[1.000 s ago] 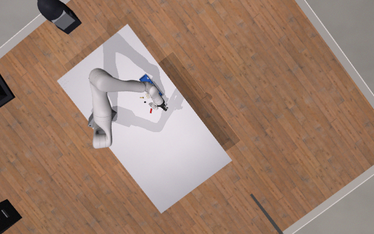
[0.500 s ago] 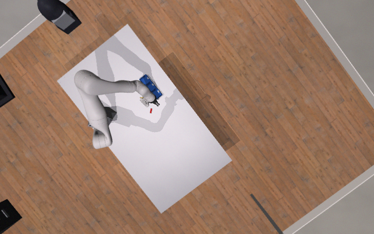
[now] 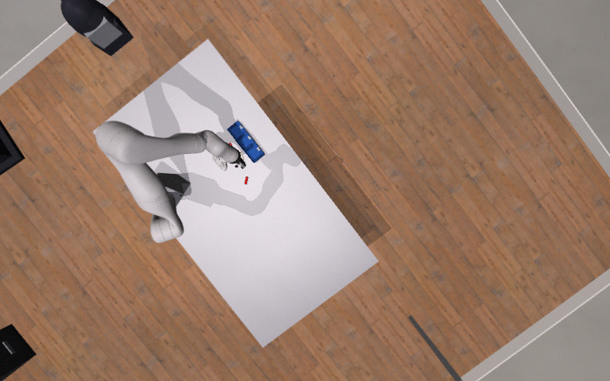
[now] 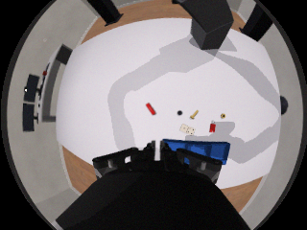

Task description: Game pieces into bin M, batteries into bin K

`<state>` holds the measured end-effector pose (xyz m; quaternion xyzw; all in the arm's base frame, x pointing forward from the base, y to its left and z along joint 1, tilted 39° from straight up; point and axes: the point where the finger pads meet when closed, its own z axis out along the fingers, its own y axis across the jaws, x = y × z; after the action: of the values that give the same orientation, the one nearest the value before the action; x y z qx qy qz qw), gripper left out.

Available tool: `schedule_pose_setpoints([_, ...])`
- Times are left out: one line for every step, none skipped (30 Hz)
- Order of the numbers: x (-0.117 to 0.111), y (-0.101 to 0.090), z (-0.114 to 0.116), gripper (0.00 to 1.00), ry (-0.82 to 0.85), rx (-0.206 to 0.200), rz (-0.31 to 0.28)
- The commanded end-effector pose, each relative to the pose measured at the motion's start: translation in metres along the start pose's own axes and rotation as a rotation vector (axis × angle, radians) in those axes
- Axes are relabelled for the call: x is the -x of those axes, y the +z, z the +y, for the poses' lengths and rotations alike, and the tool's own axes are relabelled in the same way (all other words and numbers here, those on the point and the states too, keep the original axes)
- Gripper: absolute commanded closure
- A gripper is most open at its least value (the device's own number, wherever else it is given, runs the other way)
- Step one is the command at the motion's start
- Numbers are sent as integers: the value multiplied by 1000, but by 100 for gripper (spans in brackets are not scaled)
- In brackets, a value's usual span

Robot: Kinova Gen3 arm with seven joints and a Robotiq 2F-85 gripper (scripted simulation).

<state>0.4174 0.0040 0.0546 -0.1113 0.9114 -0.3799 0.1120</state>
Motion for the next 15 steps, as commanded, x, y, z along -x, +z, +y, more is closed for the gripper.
schedule_pose_setpoints([-9, -15, 21, 91, 28, 48, -23])
schedule_pose_setpoints([-12, -18, 25, 91, 28, 48, -23])
schedule_pose_setpoints([-12, -18, 25, 91, 28, 48, -23])
schedule_pose_setpoints([-16, -21, 31, 91, 52, 91, -30])
schedule_pose_setpoints([-20, -25, 37, 91, 59, 103, -32])
schedule_pose_setpoints([-24, -29, 43, 91, 59, 103, -32])
schedule_pose_setpoints([-27, -31, 46, 91, 59, 103, -32])
schedule_pose_setpoints([-27, -31, 46, 91, 59, 103, -32])
schedule_pose_setpoints([-32, -35, 52, 91, 84, 146, -35])
schedule_pose_setpoints([-36, -39, 57, 91, 90, 157, -35])
schedule_pose_setpoints([-41, -43, 63, 91, 89, 157, -35])
schedule_pose_setpoints([-44, -45, 66, 91, 89, 157, -35])
schedule_pose_setpoints([-44, -45, 66, 91, 89, 157, -35])
schedule_pose_setpoints([-44, -45, 66, 91, 89, 157, -35])
schedule_pose_setpoints([-44, -45, 66, 91, 89, 157, -35])
